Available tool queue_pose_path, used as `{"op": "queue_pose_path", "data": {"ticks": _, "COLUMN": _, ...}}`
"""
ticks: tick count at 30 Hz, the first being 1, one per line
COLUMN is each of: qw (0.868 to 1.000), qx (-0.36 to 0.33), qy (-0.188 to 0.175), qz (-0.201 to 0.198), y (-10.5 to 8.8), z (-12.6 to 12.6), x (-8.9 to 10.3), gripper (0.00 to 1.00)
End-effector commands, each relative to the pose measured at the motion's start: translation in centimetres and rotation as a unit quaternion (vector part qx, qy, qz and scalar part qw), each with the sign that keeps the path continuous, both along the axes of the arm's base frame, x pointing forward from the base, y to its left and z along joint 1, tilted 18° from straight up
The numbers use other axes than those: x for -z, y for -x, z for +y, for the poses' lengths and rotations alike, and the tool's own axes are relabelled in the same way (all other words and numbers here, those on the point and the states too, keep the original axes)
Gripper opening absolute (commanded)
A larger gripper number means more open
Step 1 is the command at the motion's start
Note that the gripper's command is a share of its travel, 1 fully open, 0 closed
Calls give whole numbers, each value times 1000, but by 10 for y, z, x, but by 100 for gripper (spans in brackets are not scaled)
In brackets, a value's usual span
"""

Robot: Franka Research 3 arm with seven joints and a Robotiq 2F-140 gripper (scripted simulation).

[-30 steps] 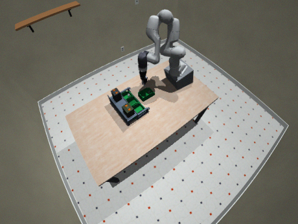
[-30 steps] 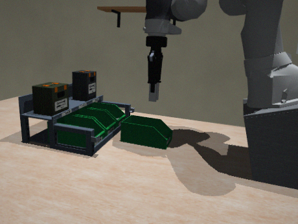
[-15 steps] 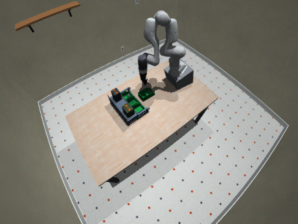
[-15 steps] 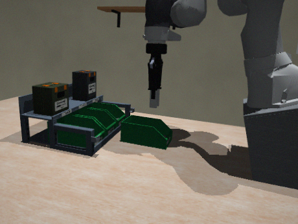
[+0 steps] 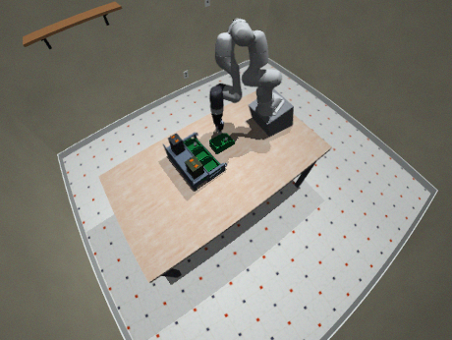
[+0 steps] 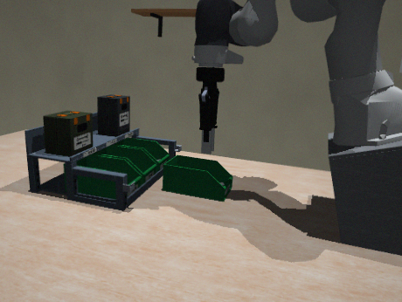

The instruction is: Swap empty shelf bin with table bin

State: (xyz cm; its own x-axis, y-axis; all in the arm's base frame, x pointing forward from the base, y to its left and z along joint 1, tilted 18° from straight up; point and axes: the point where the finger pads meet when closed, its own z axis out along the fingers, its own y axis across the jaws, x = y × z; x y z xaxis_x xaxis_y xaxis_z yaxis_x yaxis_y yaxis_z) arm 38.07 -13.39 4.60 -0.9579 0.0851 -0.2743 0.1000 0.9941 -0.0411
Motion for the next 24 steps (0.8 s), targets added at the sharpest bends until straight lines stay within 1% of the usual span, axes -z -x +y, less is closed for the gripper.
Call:
{"op": "queue_pose_path", "data": {"ticks": 1, "qw": 1000, "qx": 5, "qy": -8, "qz": -16, "y": -11, "z": 2, "x": 0, "gripper": 15}}
{"op": "queue_pose_path", "data": {"ticks": 9, "qw": 1000, "qx": 5, "qy": -8, "qz": -16, "y": -12, "z": 2, "x": 5, "gripper": 15}}
{"op": "queue_pose_path", "data": {"ticks": 24, "qw": 1000, "qx": 5, "qy": -8, "qz": -16, "y": -13, "z": 2, "x": 6, "gripper": 15}}
